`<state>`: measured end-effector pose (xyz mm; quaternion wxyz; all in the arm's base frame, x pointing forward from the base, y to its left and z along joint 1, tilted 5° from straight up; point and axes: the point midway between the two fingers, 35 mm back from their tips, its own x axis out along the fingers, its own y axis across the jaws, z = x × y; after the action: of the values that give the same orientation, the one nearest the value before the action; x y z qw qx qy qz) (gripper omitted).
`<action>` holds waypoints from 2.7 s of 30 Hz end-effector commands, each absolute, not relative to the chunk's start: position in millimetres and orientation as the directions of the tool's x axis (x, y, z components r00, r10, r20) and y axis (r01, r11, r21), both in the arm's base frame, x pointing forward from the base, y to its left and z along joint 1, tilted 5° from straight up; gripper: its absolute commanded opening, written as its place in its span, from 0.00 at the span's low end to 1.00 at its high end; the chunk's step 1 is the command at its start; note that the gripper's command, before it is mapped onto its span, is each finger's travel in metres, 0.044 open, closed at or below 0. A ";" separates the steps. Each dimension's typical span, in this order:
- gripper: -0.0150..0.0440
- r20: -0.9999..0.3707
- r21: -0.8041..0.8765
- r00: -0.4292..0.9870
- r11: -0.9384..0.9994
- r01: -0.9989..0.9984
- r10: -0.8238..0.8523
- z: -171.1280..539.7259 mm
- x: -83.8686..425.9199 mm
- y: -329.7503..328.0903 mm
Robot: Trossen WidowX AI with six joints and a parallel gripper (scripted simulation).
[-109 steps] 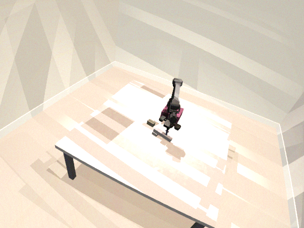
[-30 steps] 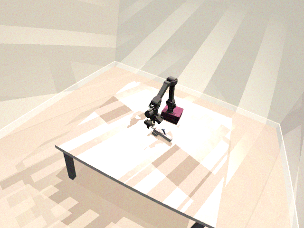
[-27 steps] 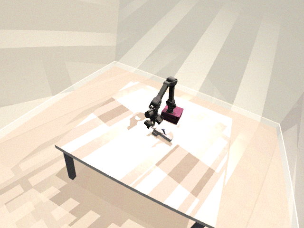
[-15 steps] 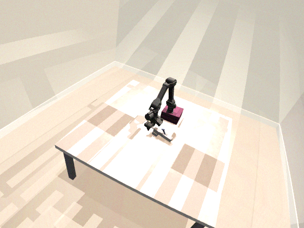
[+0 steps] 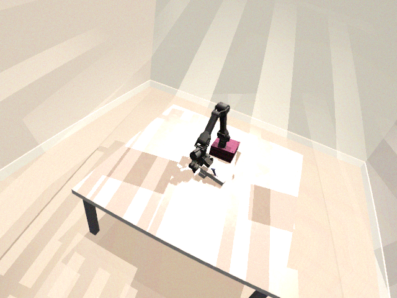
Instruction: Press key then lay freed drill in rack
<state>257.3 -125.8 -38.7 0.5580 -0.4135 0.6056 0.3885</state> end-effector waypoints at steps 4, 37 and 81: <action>0.73 -0.997 0.008 -0.034 0.356 -0.934 -0.068 -38.0 257.6 -126.2; 0.25 -0.997 0.008 -0.036 0.359 -0.933 -0.071 -35.0 250.0 -145.8; 1.00 -0.997 0.008 -0.037 0.359 -0.933 -0.072 -36.9 244.9 -156.3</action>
<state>244.2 -158.3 -35.8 0.5568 -0.4144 0.6075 0.3863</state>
